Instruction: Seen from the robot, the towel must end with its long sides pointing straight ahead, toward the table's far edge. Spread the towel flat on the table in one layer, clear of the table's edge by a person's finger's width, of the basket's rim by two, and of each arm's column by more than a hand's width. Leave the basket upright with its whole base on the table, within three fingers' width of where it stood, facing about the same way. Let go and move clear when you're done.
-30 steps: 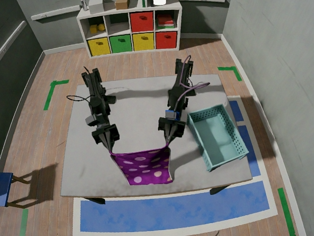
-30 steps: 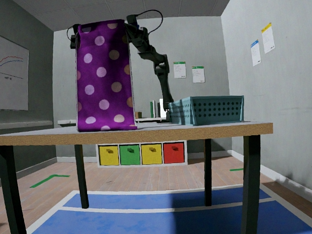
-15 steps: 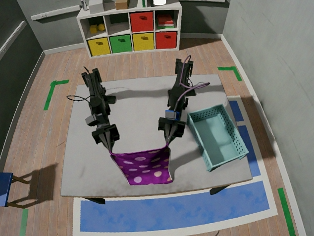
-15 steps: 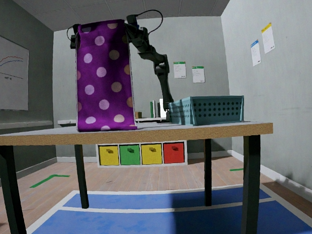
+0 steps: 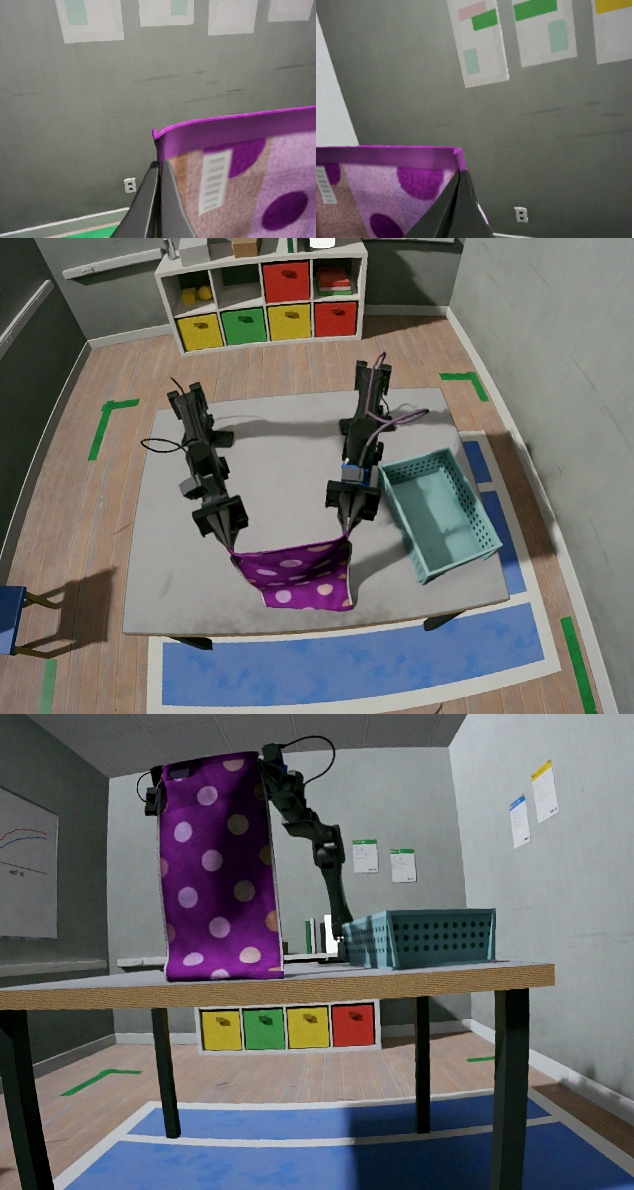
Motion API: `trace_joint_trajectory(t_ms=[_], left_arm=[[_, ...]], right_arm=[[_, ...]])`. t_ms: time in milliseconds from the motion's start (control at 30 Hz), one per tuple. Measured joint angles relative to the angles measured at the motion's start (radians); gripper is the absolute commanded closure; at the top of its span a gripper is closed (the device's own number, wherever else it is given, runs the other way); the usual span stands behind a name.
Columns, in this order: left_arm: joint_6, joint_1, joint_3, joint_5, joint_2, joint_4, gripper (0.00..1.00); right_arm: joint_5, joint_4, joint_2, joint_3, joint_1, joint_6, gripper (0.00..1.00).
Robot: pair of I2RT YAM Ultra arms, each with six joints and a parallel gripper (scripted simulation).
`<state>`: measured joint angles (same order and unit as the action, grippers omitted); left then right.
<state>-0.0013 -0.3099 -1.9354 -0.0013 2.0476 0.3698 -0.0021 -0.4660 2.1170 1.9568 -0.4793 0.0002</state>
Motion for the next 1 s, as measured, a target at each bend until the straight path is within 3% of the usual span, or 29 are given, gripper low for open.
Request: trace_joint_trajectory(t_ms=[200, 533, 1000], left_arm=[[0.000, 0.041, 0.002, -0.001, 0.057, 0.050, 1.00], [0.000, 0.029, 0.002, 0.000, 0.013, 0.017, 1.00], [0.000, 0.019, 0.005, -0.001, -0.106, -0.330, 1.00]], right_arm=[[-0.002, -0.063, 0.098, 0.021, -0.023, 0.000, 1.00], [-0.001, -0.048, 0.041, 0.020, -0.019, 0.000, 1.00], [-0.002, 0.246, -0.107, -0.060, -0.034, 0.000, 1.00]])
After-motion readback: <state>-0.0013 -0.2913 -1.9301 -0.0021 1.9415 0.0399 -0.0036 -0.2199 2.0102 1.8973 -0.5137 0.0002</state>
